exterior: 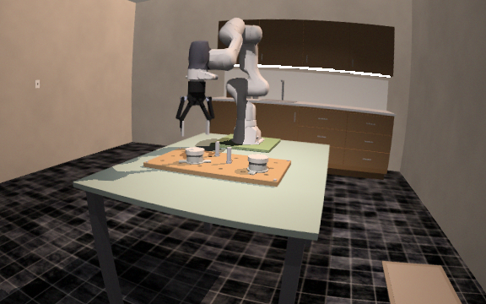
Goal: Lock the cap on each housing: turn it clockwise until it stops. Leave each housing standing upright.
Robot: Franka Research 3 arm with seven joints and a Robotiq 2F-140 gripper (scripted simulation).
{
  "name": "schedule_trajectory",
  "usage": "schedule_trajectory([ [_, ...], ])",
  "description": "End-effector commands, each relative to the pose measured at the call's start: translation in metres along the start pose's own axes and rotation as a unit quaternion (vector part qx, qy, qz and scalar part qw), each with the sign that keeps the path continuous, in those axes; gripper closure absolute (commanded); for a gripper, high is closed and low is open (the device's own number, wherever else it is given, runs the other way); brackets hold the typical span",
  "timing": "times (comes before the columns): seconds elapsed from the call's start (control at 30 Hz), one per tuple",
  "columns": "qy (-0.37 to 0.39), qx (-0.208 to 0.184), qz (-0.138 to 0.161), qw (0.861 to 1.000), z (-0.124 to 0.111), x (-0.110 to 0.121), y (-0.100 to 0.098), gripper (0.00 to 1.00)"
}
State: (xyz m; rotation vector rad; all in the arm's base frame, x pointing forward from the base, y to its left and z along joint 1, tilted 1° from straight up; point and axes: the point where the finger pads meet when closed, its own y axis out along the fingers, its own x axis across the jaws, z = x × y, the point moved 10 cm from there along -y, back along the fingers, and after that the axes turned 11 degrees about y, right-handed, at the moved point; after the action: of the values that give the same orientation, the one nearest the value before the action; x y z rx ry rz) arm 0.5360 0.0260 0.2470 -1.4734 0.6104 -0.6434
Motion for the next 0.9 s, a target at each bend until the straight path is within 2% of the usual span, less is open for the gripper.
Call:
schedule_trajectory([
  [0.0, -0.044, 0.000, 0.009, 0.999, -0.0015, 0.0006, 0.0010, 0.22],
  [0.87, -0.045, 0.000, 0.009, 0.999, -0.0015, 0.0006, 0.0073, 0.22],
])
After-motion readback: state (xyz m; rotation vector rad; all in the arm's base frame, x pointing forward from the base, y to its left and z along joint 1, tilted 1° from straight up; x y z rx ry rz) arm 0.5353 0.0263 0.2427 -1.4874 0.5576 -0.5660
